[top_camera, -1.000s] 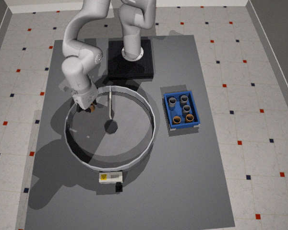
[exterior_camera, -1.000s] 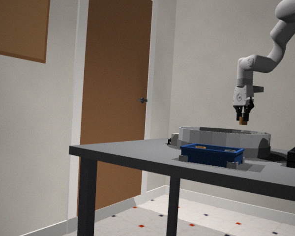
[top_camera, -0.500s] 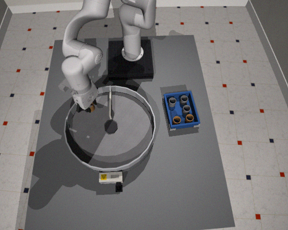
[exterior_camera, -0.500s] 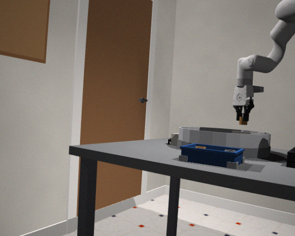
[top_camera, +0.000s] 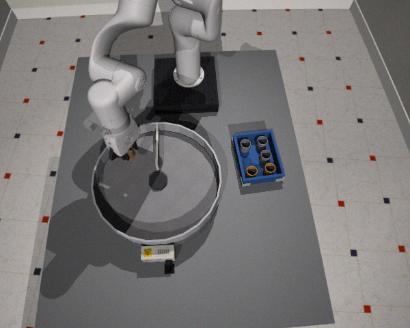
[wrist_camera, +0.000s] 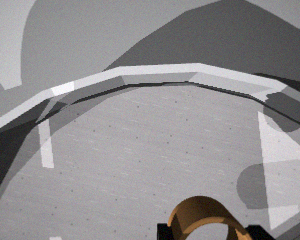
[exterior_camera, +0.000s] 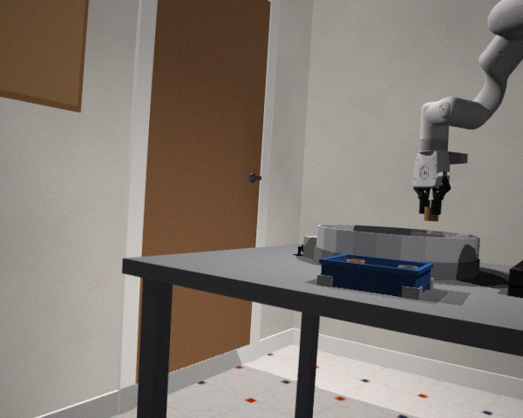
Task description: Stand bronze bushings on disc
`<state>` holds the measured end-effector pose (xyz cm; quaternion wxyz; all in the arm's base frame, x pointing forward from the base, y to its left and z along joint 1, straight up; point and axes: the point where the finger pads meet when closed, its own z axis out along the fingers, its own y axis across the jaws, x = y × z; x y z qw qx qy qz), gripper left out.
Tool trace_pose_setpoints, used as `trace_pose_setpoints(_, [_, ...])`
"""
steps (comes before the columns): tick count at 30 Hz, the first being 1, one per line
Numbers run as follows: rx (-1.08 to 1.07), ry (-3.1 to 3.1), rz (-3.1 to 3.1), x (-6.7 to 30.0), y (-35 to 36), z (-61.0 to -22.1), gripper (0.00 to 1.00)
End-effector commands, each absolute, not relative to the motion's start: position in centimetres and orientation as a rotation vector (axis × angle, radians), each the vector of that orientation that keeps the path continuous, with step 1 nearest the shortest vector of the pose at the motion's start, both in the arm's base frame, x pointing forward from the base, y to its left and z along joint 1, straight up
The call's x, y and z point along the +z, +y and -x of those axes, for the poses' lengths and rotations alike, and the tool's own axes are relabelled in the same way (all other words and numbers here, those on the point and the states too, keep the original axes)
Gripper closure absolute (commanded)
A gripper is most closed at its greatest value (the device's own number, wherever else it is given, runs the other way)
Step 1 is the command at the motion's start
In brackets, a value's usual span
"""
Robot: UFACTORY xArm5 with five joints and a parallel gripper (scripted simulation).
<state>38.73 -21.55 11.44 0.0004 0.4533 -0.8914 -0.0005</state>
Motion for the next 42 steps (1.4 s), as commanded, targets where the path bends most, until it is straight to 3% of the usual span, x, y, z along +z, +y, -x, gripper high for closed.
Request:
trace_pose_setpoints(1, [0.004, -2.802, -1.425, 11.6, -21.6, -38.9, 1.00])
trace_pose_setpoints(28, [0.004, -2.802, -1.425, 11.6, -21.6, -38.9, 1.00])
trace_pose_setpoints(34, [0.004, -2.802, -1.425, 9.3, -21.8, -38.9, 1.00])
trace_pose_setpoints(42, [0.004, -2.802, -1.425, 9.1, -21.8, -38.9, 1.00])
